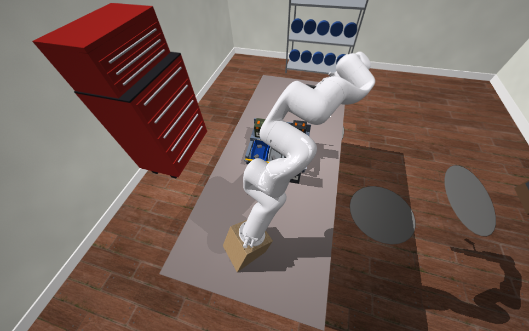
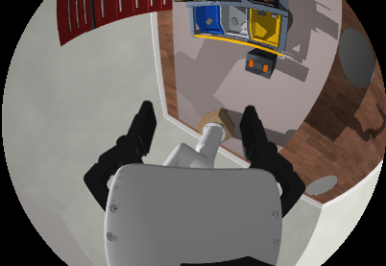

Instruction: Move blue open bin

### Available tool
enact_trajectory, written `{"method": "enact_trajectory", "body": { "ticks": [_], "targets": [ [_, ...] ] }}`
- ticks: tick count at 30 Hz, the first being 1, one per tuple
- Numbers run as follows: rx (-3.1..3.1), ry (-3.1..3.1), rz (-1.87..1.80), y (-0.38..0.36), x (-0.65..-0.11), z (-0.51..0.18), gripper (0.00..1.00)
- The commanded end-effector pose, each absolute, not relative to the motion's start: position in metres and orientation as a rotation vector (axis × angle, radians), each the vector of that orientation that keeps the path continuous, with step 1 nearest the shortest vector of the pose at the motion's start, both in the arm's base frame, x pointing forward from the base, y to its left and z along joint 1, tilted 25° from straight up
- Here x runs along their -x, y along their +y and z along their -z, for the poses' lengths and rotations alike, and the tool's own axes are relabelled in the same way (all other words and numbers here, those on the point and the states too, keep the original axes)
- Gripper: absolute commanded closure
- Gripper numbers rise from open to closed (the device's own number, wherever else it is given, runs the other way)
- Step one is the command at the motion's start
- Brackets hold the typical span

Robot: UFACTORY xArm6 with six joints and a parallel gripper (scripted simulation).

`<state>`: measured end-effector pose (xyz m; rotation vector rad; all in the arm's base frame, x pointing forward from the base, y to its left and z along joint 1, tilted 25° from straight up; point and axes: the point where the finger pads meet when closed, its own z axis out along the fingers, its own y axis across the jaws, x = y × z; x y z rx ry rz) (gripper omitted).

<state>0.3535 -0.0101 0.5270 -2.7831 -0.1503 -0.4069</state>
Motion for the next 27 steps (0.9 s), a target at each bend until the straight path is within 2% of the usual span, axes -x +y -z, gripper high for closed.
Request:
{"method": "enact_trajectory", "body": {
  "ticks": [1, 10, 15, 27],
  "targets": [
    [2.767, -0.269, 0.391, 0.016, -0.355, -0.528, 0.00],
    [2.767, -0.269, 0.391, 0.016, -0.355, -0.528, 0.00],
    [2.807, 0.095, 0.454, 0.019, -0.366, -0.480, 0.00],
    [2.807, 0.095, 0.454, 0.019, -0.366, -0.480, 0.00]
  ]
}}
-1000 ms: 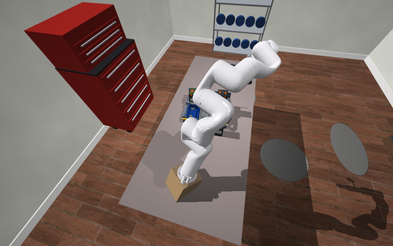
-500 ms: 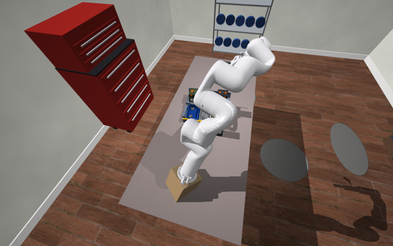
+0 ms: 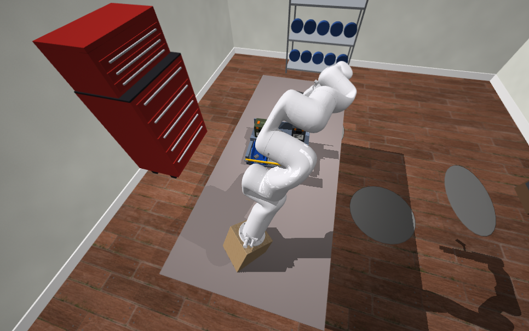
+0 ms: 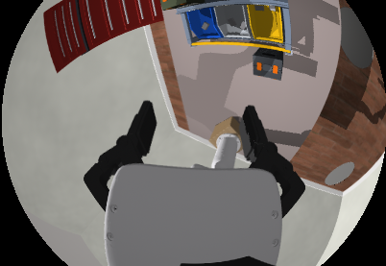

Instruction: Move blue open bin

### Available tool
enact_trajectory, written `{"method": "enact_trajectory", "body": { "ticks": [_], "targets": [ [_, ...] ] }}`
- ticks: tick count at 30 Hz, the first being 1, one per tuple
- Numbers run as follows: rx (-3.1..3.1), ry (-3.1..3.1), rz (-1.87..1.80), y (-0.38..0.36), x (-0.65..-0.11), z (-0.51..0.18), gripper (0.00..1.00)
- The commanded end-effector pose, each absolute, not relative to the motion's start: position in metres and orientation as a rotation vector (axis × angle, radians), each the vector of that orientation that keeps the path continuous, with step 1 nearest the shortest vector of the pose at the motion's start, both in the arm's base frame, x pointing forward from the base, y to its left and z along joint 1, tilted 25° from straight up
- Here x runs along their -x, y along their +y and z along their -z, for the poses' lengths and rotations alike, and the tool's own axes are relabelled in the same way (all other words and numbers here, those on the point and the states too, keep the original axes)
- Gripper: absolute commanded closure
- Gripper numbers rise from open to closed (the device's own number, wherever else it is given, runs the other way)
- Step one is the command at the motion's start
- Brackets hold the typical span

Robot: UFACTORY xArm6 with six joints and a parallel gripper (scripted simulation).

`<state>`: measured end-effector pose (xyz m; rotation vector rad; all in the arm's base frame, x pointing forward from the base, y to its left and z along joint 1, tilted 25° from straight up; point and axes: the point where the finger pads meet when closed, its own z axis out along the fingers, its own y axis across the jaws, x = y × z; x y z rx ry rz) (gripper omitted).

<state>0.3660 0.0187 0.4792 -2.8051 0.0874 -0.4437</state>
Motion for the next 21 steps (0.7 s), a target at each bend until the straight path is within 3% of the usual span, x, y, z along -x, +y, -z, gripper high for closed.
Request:
{"method": "enact_trajectory", "body": {
  "ticks": [1, 5, 17, 21],
  "targets": [
    [2.808, 0.159, 0.462, 0.020, -0.368, -0.471, 0.00],
    [2.803, 0.454, 0.507, 0.022, -0.378, -0.432, 0.00],
    [2.803, 0.454, 0.507, 0.022, -0.378, -0.432, 0.00],
    [2.770, 0.741, 0.546, 0.025, -0.387, -0.395, 0.00]
  ]
}}
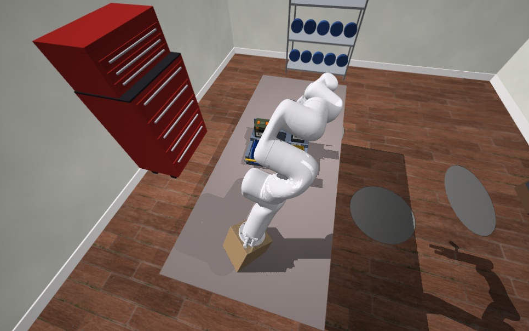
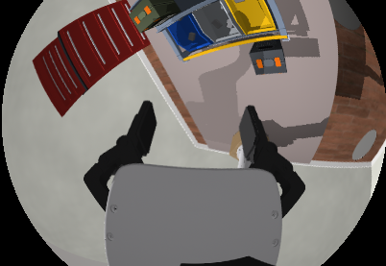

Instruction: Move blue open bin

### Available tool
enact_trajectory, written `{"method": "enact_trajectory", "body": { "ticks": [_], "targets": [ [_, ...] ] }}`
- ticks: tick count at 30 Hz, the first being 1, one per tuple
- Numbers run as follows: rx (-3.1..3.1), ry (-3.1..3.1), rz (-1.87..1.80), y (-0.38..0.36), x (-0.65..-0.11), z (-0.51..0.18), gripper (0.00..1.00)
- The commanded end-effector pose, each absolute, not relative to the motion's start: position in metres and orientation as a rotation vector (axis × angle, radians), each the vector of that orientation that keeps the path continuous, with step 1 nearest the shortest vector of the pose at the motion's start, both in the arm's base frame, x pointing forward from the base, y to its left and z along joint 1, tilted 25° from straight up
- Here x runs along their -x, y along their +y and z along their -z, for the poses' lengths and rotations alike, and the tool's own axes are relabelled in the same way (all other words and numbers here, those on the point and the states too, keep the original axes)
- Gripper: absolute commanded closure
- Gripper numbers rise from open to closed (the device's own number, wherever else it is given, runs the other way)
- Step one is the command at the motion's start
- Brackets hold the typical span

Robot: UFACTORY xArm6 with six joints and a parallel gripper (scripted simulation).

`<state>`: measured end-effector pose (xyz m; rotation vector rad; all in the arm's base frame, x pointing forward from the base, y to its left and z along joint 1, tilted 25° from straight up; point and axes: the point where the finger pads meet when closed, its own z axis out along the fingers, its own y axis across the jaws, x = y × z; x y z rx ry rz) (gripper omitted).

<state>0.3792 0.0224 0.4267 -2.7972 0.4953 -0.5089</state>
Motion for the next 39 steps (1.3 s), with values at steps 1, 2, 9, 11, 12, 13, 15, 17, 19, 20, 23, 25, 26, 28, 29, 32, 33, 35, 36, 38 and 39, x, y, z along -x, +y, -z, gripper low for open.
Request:
{"method": "enact_trajectory", "body": {
  "ticks": [1, 2, 9, 11, 12, 13, 15, 17, 19, 20, 23, 25, 26, 28, 29, 32, 33, 35, 36, 38, 39],
  "targets": [
    [2.758, 0.815, 0.556, 0.026, -0.389, -0.385, 0.00],
    [2.758, 0.815, 0.556, 0.026, -0.389, -0.385, 0.00],
    [2.758, 0.815, 0.556, 0.026, -0.389, -0.385, 0.00],
    [2.758, 0.815, 0.556, 0.026, -0.389, -0.385, 0.00],
    [2.758, 0.815, 0.556, 0.026, -0.389, -0.385, 0.00],
    [2.758, 0.815, 0.556, 0.026, -0.389, -0.385, 0.00],
    [2.727, 0.951, 0.571, 0.027, -0.394, -0.367, 0.00],
    [2.690, 1.098, 0.589, 0.029, -0.398, -0.347, 0.00],
    [2.669, 1.171, 0.597, 0.029, -0.401, -0.338, 0.00],
    [2.669, 1.171, 0.597, 0.029, -0.401, -0.338, 0.00],
    [2.669, 1.171, 0.597, 0.029, -0.401, -0.338, 0.00],
    [2.669, 1.171, 0.597, 0.029, -0.401, -0.338, 0.00],
    [2.669, 1.171, 0.597, 0.029, -0.401, -0.338, 0.00],
    [2.669, 1.171, 0.597, 0.029, -0.401, -0.338, 0.00],
    [2.669, 1.171, 0.597, 0.029, -0.401, -0.338, 0.00],
    [2.623, 1.303, 0.609, 0.031, -0.405, -0.319, 0.00],
    [2.597, 1.376, 0.616, 0.032, -0.408, -0.310, 0.00],
    [2.540, 1.519, 0.631, 0.033, -0.412, -0.290, 0.00],
    [2.540, 1.519, 0.631, 0.033, -0.412, -0.290, 0.00],
    [2.540, 1.519, 0.631, 0.033, -0.412, -0.290, 0.00],
    [2.540, 1.519, 0.631, 0.033, -0.412, -0.290, 0.00]
  ]
}}
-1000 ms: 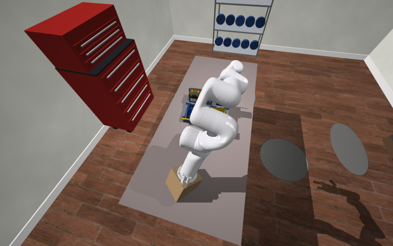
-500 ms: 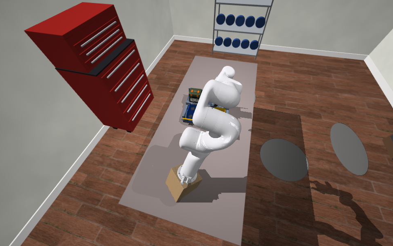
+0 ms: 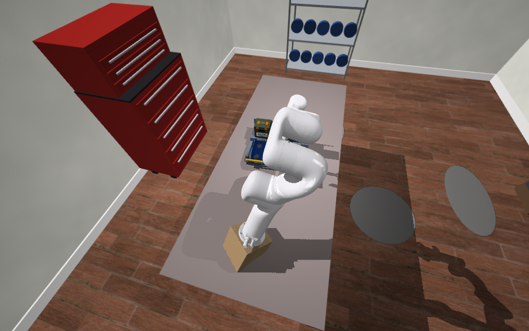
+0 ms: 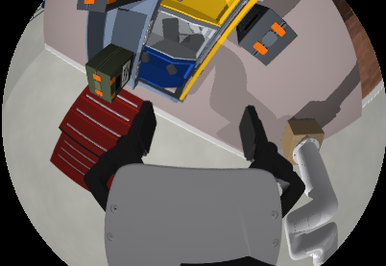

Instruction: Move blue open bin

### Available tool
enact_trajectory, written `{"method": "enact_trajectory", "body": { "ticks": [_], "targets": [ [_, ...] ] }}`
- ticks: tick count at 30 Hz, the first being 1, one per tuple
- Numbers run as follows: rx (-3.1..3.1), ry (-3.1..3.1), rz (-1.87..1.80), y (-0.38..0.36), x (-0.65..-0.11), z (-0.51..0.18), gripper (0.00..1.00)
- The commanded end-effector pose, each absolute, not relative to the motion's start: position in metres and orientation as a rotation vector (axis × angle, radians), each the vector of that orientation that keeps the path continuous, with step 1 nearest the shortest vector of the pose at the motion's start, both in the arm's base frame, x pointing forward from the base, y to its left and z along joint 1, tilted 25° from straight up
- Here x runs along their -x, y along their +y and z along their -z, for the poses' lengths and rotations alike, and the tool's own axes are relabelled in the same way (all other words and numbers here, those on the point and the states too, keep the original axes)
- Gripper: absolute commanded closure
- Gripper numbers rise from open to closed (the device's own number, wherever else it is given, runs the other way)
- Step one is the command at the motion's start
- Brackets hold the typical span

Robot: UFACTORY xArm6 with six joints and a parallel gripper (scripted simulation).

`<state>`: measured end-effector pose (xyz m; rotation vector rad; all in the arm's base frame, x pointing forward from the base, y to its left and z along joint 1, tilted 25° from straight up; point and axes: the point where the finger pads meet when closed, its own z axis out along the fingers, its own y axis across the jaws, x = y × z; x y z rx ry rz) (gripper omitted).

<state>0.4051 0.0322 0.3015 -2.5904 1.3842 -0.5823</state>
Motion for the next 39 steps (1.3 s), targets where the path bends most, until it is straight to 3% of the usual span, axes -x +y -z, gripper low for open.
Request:
{"method": "enact_trajectory", "body": {
  "ticks": [1, 8, 13, 25, 30, 39],
  "targets": [
    [2.540, 1.519, 0.631, 0.033, -0.412, -0.290, 0.00],
    [2.540, 1.519, 0.631, 0.033, -0.412, -0.290, 0.00],
    [2.370, 1.854, 0.656, 0.036, -0.424, -0.243, 0.00],
    [2.370, 1.854, 0.656, 0.036, -0.424, -0.243, 0.00],
    [2.241, 2.062, 0.671, 0.040, -0.436, -0.190, 0.00],
    [2.241, 2.062, 0.671, 0.040, -0.436, -0.190, 0.00]
  ]
}}
